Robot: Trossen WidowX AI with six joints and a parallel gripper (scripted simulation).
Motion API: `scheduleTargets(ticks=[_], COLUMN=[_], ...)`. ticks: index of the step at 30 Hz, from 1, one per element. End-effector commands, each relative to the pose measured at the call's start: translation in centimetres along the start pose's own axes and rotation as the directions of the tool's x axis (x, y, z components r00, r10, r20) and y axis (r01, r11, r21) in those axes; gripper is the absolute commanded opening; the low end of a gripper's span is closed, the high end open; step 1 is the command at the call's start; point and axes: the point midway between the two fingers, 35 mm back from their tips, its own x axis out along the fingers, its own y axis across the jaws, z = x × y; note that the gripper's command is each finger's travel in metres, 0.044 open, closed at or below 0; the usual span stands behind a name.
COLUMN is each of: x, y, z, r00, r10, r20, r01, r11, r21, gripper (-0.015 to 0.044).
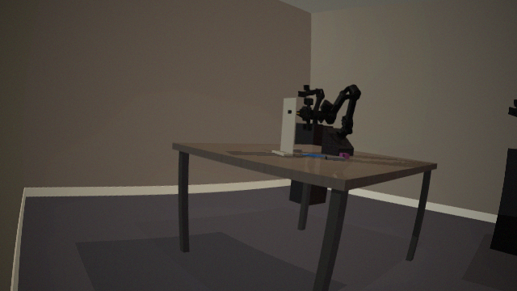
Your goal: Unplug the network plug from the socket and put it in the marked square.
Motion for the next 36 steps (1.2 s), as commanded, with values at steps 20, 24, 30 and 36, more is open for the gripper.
scheduleTargets(ticks=[20,24,30,36], x=[-1.4,-1.6,-2.0,-2.3], y=[-0.1,-0.1,-0.1,-0.1], z=[-0.5,-0.6,-0.7,-0.9], r00=[1.000,1.000,1.000,1.000], r10=[-0.004,-0.004,-0.005,-0.005], r20=[0.006,0.007,0.007,0.008], r01=[0.004,0.004,0.005,0.005], r11=[1.000,1.000,1.000,1.000], r21=[-0.003,-0.003,-0.003,-0.002], gripper=[0.0000,0.0000,0.0000,0.0000])
